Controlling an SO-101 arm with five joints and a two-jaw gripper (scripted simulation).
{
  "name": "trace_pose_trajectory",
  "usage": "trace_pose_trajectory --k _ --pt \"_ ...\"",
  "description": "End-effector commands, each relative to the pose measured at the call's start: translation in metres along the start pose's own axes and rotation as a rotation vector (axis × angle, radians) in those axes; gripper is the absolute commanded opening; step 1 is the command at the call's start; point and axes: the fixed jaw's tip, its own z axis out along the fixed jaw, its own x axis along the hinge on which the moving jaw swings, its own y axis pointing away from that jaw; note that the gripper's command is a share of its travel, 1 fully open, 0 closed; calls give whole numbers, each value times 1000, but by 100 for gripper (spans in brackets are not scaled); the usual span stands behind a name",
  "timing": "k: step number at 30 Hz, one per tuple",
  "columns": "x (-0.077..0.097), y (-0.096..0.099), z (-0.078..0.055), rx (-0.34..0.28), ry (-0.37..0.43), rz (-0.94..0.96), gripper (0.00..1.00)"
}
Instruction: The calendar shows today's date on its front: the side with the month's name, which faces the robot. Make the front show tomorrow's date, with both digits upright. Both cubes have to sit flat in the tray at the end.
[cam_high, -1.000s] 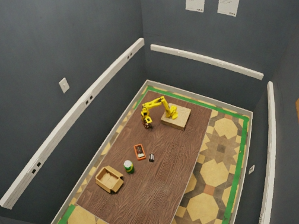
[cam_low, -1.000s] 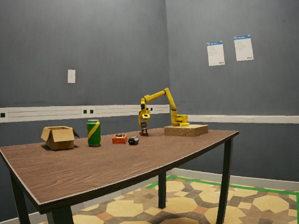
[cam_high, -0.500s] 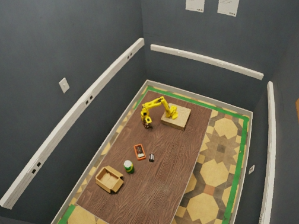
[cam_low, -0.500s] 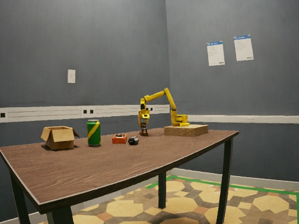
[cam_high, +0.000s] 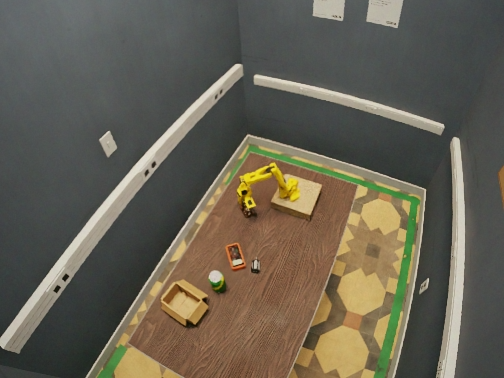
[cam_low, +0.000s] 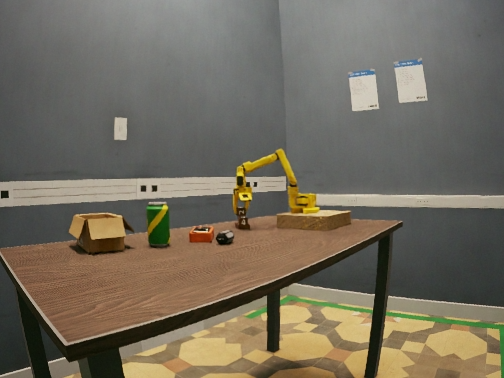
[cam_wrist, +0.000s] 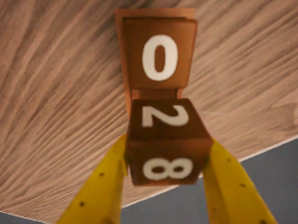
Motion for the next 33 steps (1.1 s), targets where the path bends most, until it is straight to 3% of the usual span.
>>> trace_pose_trajectory --k 1,33 --pt "0 2 4 -13 -6 -6 0" --pt "-1 6 15 -13 -6 -7 0"
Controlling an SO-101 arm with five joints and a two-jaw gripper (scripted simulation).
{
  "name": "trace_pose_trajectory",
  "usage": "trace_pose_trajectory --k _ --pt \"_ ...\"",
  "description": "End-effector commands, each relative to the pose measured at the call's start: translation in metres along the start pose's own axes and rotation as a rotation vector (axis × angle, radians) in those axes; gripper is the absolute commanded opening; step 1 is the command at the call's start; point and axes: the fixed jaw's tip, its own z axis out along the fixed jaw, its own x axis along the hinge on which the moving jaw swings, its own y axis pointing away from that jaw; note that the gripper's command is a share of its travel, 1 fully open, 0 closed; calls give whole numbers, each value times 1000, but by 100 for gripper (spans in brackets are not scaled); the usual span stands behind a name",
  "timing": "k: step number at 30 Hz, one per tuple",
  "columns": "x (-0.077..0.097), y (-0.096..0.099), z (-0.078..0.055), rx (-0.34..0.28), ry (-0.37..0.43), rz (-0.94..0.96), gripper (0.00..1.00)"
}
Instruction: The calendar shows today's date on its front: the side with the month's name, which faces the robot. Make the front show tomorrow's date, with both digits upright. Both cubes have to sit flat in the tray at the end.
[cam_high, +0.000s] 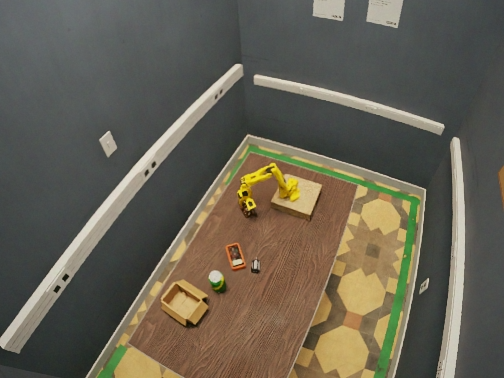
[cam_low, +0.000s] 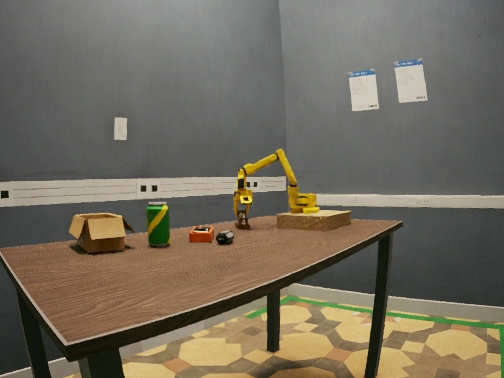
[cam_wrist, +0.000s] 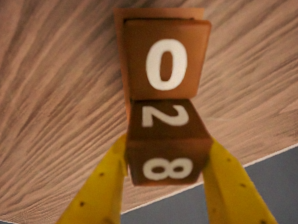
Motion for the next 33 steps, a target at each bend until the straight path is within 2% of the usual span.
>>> trace_pose_trajectory --k 1,33 --pt "0 5 5 -24 -10 -6 0" --pt "-1 6 17 -24 -10 -6 0"
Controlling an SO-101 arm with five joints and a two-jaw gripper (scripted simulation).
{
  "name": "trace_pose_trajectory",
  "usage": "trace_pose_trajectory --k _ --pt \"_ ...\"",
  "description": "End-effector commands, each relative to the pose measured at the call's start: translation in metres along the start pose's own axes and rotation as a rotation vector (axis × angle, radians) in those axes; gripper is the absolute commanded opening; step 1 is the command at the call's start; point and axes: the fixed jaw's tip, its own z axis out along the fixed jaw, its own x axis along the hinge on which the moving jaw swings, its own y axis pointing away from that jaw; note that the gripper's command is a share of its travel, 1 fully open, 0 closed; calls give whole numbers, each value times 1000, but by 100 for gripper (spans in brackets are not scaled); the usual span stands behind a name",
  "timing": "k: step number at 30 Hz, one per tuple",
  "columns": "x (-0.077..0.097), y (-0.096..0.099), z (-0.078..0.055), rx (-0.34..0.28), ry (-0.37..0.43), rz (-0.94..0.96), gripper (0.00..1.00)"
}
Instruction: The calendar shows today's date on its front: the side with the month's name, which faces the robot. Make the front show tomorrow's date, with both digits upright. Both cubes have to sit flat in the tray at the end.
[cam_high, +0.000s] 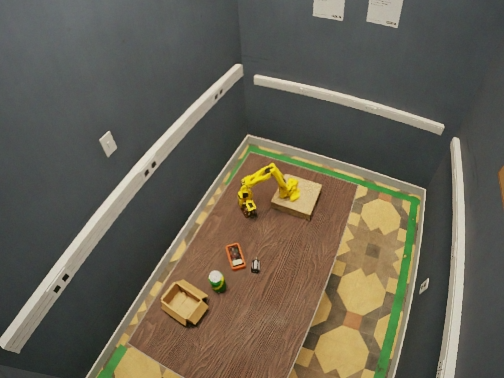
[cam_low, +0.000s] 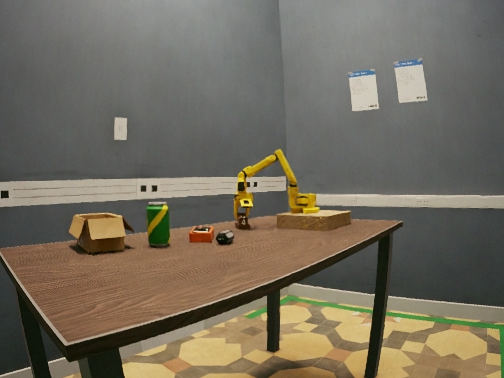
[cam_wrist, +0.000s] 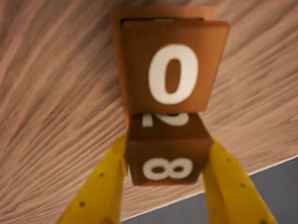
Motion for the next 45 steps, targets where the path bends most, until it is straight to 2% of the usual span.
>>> trace_pose_trajectory --k 1,35,45 --pt "-1 5 5 -26 -10 -6 0" --pt "-1 6 15 -26 -10 -6 0" --pt "-1 6 15 -26 -10 -6 17"
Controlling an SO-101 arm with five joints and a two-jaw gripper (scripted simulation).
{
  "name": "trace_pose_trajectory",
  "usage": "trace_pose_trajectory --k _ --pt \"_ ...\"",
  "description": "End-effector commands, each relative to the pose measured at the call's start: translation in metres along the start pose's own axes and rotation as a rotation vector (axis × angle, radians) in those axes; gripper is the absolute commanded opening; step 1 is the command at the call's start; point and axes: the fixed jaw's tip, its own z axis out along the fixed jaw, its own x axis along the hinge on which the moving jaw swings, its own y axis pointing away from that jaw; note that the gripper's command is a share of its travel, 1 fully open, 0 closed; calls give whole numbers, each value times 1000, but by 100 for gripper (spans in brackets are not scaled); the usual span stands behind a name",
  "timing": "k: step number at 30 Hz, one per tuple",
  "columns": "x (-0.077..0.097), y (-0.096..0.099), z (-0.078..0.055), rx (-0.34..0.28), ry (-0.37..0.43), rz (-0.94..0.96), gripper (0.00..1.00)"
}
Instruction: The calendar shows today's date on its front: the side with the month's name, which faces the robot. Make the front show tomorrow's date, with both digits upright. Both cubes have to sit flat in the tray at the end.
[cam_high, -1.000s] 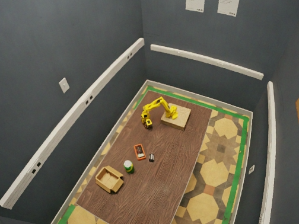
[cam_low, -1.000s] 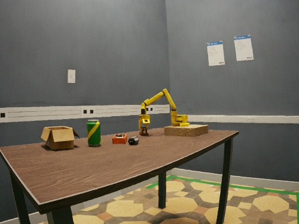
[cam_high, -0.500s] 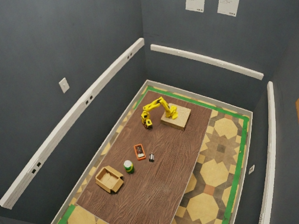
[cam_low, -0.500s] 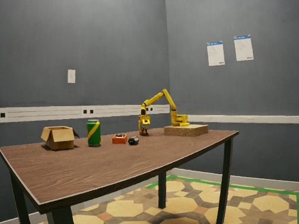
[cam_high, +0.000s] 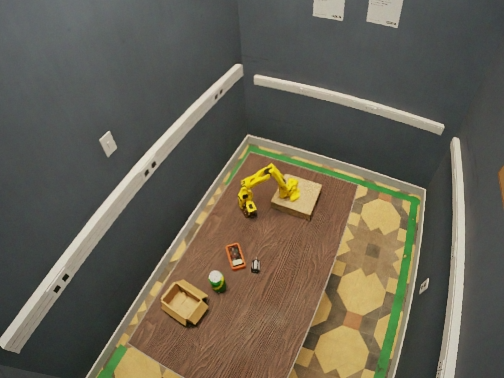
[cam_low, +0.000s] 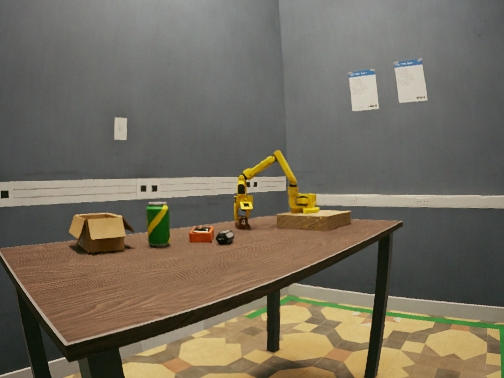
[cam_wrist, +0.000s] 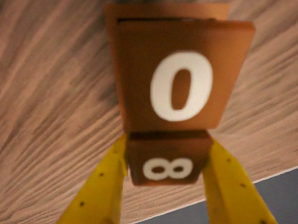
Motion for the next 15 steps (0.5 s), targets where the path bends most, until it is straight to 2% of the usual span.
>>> trace_pose_trajectory --k 1,15 --pt "-1 6 5 -25 -10 -6 18" --pt "-1 6 5 -25 -10 -6 22"
